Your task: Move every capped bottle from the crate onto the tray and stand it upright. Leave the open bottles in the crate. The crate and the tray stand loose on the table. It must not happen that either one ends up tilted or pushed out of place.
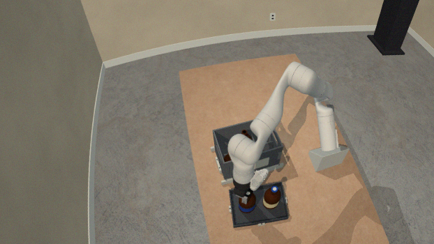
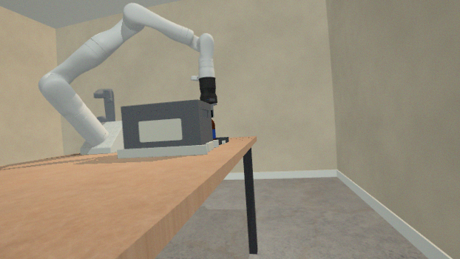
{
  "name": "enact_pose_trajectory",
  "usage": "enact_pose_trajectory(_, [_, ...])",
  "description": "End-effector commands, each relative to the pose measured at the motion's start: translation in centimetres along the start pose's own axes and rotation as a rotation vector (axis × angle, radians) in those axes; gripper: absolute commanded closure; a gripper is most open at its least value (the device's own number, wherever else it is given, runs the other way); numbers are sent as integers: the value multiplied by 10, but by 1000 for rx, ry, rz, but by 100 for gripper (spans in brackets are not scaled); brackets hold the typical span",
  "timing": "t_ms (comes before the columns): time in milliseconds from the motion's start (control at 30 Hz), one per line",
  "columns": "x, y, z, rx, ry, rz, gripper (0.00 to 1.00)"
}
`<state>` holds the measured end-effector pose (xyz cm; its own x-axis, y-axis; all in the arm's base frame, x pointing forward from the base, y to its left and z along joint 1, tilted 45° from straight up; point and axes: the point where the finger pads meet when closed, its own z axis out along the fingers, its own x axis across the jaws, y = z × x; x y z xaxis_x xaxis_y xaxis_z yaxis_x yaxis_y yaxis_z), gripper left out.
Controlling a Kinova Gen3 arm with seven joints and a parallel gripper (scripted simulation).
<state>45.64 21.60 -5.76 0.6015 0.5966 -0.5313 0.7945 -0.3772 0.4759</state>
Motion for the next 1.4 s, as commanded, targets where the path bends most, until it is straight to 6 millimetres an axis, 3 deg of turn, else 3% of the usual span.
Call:
enact_pose_trajectory(0, [1,0,-1,-1,3,0,0])
enact_pose_trajectory(167, [1,0,-1,-1,3,0,0])
enact_pose_trajectory(667, [0,0,-51,5,1,4,0])
enact_pose_trajectory(767, [-1,0,-45,4,-5,2,0])
enact_pose_trajectory(1233, [1,0,-61,5,1,4,0])
enact_pose_trajectory(1367, [0,1,-57,4,-3,3,0])
